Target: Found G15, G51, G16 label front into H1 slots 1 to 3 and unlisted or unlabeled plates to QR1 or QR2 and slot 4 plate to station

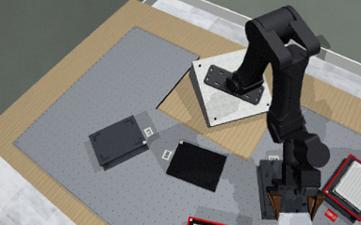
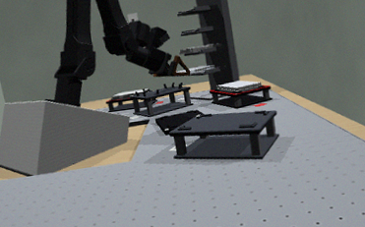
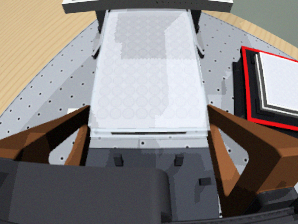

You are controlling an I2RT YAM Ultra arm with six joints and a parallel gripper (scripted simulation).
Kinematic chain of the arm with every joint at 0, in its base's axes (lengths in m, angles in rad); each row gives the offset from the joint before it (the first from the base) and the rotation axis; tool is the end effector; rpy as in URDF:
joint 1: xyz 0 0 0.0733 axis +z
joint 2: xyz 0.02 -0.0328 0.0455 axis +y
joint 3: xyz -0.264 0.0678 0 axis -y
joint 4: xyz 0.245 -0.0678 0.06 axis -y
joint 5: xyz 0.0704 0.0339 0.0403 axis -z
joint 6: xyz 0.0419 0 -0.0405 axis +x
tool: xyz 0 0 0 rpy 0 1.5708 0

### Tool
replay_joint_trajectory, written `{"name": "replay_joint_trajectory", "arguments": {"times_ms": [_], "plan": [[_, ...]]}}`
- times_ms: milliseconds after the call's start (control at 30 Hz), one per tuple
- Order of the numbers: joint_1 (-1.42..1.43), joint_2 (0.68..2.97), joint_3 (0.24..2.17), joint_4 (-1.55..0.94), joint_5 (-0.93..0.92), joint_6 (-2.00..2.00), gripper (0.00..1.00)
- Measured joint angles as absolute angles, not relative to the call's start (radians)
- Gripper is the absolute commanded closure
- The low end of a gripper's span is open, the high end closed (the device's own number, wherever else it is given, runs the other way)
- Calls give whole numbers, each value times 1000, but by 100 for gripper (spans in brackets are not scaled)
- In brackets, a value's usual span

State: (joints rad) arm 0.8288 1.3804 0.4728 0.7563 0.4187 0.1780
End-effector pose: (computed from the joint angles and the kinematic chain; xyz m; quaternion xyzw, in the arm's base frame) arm 0.1980 0.1924 0.2053 -0.1089 0.7463 0.1694 0.6344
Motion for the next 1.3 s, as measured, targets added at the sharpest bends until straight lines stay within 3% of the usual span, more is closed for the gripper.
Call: {"name": "replay_joint_trajectory", "arguments": {"times_ms": [700, 733, 1300], "plan": [[808, 1432, 512, 786, 401, 174, 14], [807, 1435, 513, 788, 401, 174, 0], [807, 1445, 513, 786, 397, 173, 0]]}}
